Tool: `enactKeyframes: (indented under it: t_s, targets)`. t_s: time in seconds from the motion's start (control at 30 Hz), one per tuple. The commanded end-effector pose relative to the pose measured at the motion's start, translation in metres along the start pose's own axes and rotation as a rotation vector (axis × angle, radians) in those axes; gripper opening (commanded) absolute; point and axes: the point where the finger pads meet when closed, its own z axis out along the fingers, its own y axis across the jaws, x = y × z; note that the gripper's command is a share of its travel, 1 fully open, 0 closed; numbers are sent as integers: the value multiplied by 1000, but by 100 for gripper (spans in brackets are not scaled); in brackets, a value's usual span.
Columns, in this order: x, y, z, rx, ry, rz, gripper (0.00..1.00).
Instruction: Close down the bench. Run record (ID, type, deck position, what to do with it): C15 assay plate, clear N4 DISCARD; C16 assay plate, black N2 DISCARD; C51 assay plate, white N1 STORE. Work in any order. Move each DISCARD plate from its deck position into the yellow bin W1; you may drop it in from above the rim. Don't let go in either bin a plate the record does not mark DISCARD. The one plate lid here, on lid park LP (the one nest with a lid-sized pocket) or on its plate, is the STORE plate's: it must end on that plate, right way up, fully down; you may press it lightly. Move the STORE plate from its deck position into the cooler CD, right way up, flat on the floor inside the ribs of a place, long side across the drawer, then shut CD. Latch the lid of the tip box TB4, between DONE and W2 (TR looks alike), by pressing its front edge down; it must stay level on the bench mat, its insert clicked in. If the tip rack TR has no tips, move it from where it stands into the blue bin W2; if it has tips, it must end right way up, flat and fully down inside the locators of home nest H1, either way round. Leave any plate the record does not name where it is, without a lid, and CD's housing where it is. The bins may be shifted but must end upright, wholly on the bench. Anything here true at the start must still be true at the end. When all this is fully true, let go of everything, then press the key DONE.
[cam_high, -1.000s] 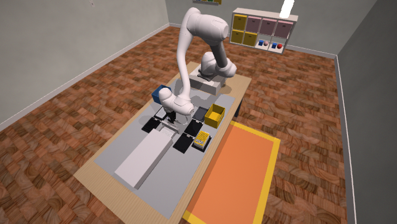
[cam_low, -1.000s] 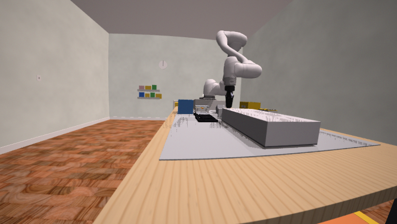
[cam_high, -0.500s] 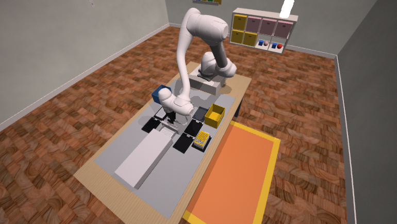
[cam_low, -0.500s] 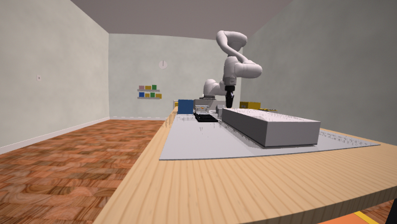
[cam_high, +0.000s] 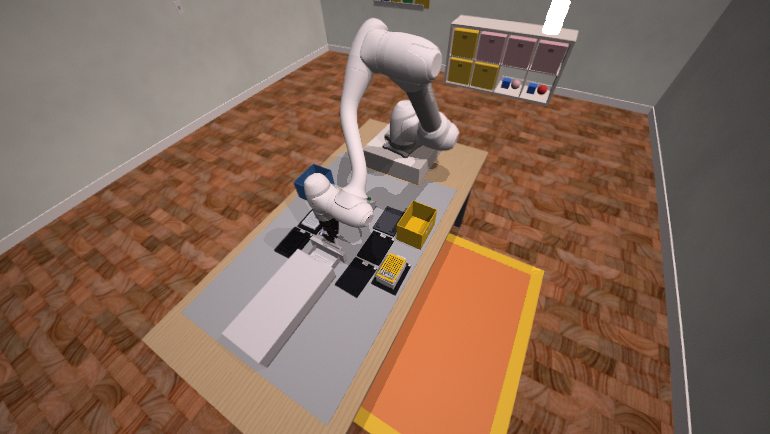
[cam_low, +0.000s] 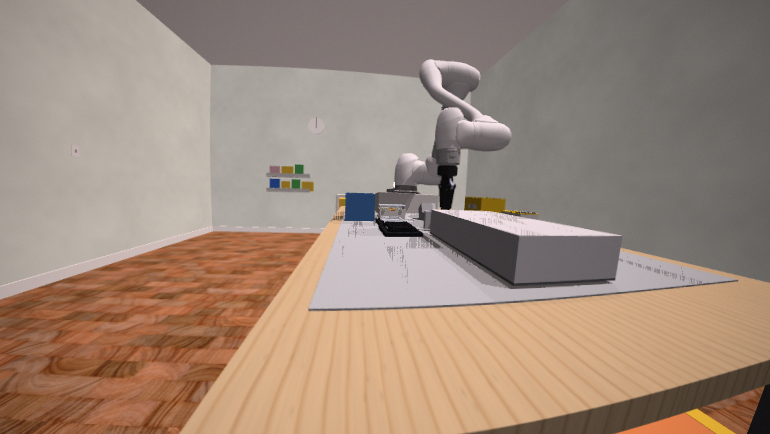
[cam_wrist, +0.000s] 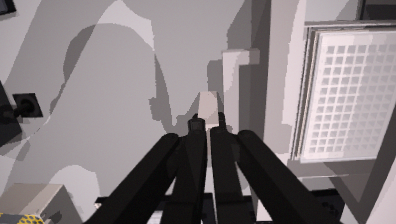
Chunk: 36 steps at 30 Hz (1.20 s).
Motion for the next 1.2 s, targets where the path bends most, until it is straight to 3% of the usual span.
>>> enactKeyframes:
  t_s: [0.0,0.4,1.17]
  targets:
    - [3,7,0,1,-1,-3,0]
    - [3,19,0,1,-1,-3,0]
    - [3,19,0,1,-1,-3,0]
